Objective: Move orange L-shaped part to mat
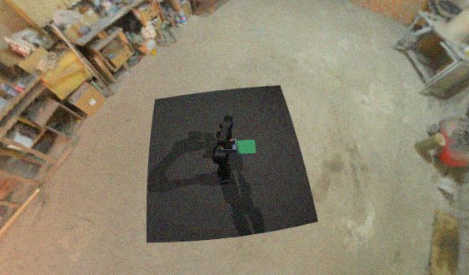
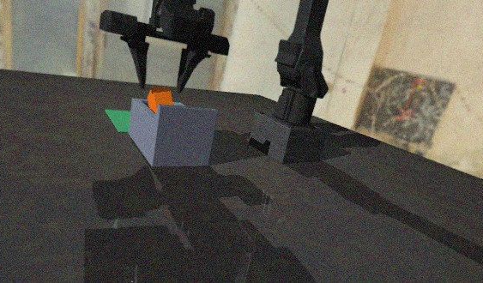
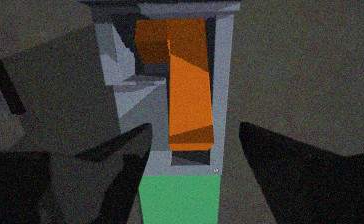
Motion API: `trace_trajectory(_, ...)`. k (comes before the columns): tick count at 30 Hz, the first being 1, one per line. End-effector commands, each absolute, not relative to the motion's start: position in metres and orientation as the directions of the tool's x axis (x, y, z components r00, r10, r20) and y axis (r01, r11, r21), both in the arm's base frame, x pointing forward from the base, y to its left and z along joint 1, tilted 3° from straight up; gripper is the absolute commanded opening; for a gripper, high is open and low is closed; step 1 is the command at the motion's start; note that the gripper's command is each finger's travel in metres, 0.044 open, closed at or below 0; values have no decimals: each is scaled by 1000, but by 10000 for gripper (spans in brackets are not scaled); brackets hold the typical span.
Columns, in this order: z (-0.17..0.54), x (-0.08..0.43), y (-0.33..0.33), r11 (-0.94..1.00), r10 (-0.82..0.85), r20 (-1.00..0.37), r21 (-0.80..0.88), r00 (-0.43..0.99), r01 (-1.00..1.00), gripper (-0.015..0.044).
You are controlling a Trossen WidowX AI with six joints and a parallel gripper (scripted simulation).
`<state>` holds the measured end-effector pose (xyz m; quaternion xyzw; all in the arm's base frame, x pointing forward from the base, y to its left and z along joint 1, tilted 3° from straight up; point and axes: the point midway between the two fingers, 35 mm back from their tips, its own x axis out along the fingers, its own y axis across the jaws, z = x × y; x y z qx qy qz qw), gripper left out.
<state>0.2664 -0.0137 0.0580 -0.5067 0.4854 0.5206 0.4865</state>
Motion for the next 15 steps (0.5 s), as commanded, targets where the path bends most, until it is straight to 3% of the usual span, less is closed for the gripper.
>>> trace_trajectory(1, 48, 265, -14, -58, 12, -1000, 22, -22, -998, 280)
trace_trajectory(15, 28, 263, -14, -58, 12, -1000, 22, -23, -998, 280)
